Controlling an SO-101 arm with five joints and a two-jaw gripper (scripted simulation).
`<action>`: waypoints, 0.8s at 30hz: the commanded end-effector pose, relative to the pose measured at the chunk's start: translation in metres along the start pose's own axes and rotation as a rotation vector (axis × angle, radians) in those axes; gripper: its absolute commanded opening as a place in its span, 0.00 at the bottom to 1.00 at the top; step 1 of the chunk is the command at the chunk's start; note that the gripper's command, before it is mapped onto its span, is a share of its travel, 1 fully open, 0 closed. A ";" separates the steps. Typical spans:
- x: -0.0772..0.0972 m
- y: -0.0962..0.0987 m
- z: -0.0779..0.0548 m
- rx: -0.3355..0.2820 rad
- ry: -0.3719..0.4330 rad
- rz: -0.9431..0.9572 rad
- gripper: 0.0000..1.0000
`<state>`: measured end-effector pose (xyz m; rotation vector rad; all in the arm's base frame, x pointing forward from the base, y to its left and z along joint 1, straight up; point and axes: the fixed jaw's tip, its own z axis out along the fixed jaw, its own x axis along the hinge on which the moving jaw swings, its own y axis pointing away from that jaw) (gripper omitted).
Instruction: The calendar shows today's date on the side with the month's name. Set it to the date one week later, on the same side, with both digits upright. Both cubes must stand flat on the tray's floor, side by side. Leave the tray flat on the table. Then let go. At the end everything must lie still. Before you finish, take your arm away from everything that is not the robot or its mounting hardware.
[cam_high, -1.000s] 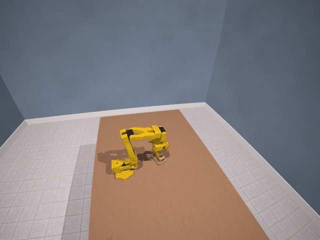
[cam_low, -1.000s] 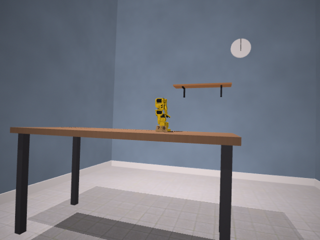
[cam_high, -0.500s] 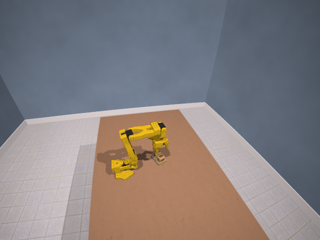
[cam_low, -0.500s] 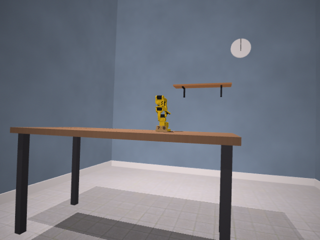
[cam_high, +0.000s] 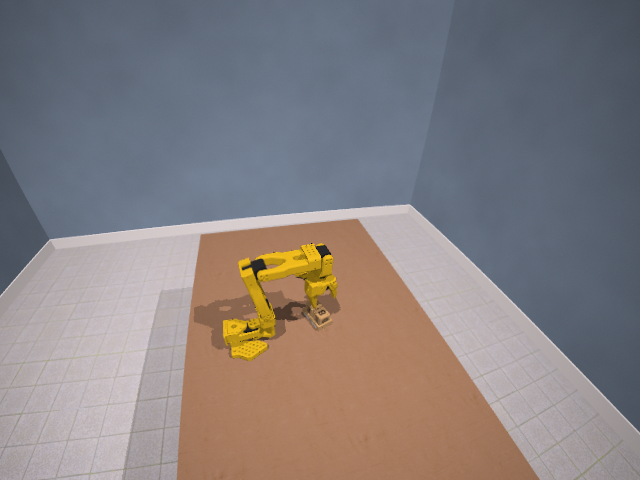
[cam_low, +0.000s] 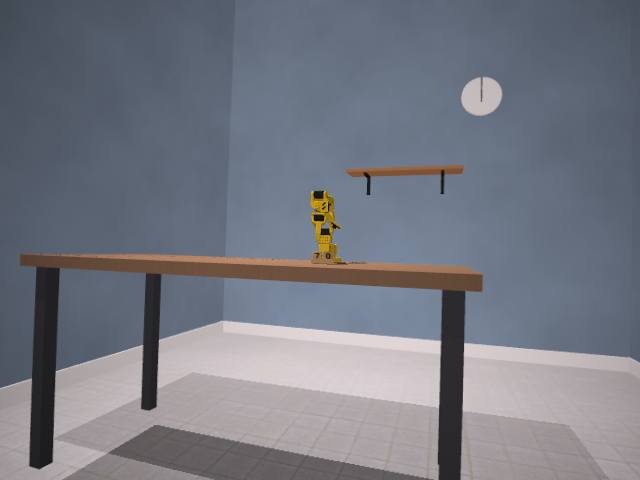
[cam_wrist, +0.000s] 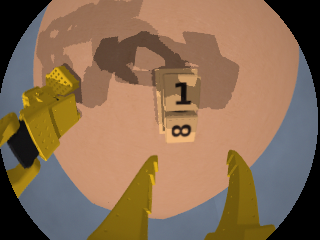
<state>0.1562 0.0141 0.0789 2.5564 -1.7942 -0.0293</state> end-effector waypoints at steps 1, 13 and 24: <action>0.002 -0.005 -0.009 0.057 0.013 -0.001 0.36; 0.002 -0.003 -0.012 0.075 0.014 0.091 0.36; 0.003 0.000 -0.018 0.121 0.011 0.328 0.36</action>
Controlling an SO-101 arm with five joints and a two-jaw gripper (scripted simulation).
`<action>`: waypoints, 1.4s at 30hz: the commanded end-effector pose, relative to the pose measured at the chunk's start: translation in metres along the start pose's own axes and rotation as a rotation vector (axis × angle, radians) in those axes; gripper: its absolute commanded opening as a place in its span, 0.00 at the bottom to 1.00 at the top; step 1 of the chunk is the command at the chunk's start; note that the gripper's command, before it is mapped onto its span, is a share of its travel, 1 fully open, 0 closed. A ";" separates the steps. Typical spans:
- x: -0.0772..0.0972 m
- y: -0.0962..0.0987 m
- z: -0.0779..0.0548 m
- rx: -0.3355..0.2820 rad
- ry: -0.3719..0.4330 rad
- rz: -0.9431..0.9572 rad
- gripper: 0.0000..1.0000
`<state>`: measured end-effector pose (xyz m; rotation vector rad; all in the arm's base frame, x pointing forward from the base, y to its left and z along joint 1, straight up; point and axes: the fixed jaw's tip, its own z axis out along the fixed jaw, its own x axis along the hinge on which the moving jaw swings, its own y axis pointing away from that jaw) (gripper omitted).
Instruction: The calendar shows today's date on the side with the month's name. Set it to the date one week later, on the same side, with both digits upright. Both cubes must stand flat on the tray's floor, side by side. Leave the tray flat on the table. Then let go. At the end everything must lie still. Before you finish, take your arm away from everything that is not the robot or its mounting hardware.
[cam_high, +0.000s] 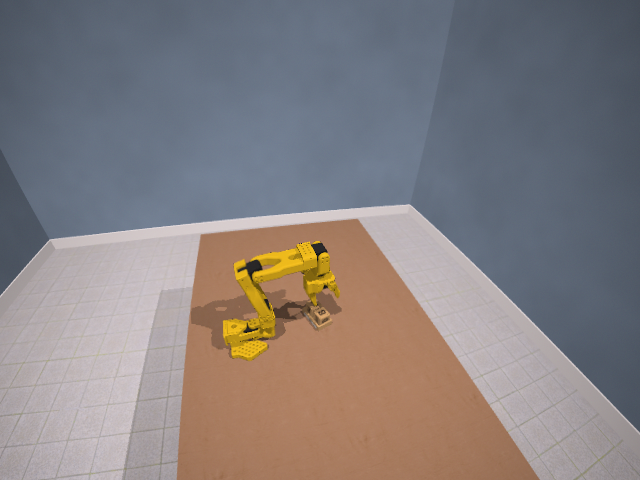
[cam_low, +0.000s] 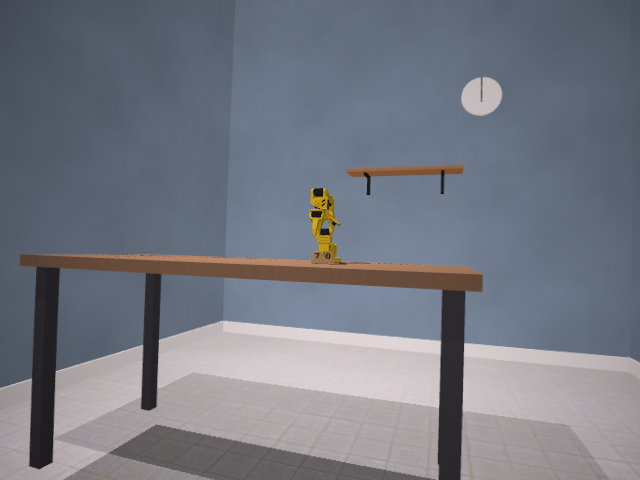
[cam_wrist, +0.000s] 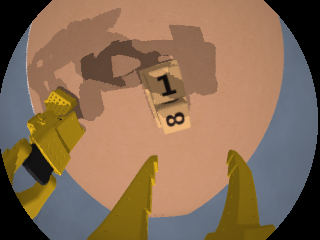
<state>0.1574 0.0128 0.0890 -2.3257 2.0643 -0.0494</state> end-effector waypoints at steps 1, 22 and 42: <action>0.001 0.001 -0.009 0.057 -0.002 0.136 0.36; 0.005 0.011 -0.028 0.213 -0.083 0.983 0.36; 0.009 0.016 -0.039 0.307 -0.216 1.557 0.36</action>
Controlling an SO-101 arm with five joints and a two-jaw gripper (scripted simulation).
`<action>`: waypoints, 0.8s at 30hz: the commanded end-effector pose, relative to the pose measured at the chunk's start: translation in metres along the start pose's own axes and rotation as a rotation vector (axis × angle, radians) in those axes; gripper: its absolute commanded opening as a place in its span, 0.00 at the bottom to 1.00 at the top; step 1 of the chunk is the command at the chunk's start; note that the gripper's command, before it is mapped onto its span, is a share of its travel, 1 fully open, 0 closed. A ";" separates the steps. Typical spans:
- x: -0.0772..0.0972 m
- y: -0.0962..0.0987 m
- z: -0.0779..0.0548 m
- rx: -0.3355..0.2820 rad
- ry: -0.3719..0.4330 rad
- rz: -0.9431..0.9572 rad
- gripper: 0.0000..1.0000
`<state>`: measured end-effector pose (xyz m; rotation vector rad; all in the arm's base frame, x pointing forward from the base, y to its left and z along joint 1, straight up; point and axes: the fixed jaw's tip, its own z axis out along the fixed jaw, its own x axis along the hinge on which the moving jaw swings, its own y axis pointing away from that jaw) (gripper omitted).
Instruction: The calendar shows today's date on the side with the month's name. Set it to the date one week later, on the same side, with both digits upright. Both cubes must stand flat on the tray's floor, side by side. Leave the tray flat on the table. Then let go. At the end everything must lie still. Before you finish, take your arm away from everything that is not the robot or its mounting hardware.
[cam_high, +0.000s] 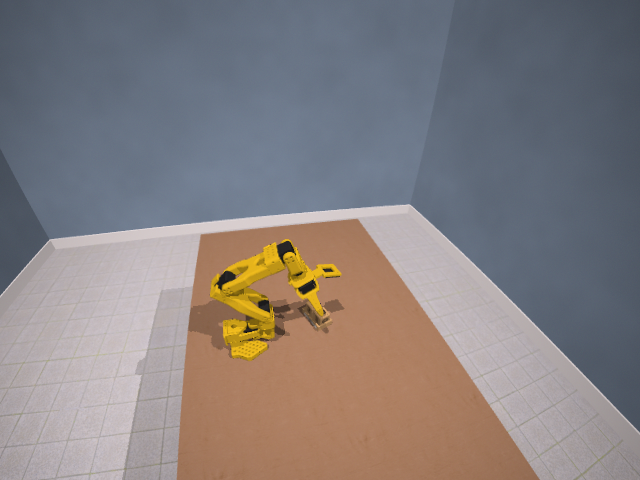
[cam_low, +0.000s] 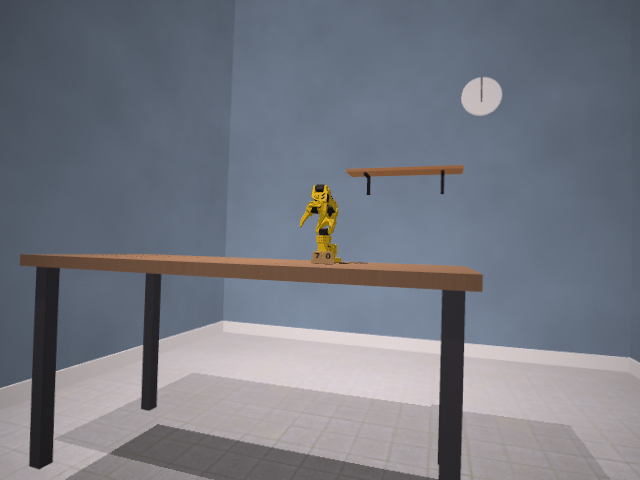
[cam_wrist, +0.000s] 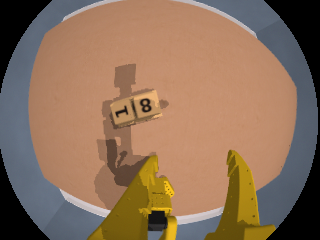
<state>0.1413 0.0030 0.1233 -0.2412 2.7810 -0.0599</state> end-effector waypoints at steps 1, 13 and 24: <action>-0.001 -0.001 -0.004 0.008 -0.029 0.057 0.36; 0.000 -0.002 -0.006 0.013 -0.053 0.166 0.36; 0.000 -0.002 -0.006 0.013 -0.053 0.167 0.36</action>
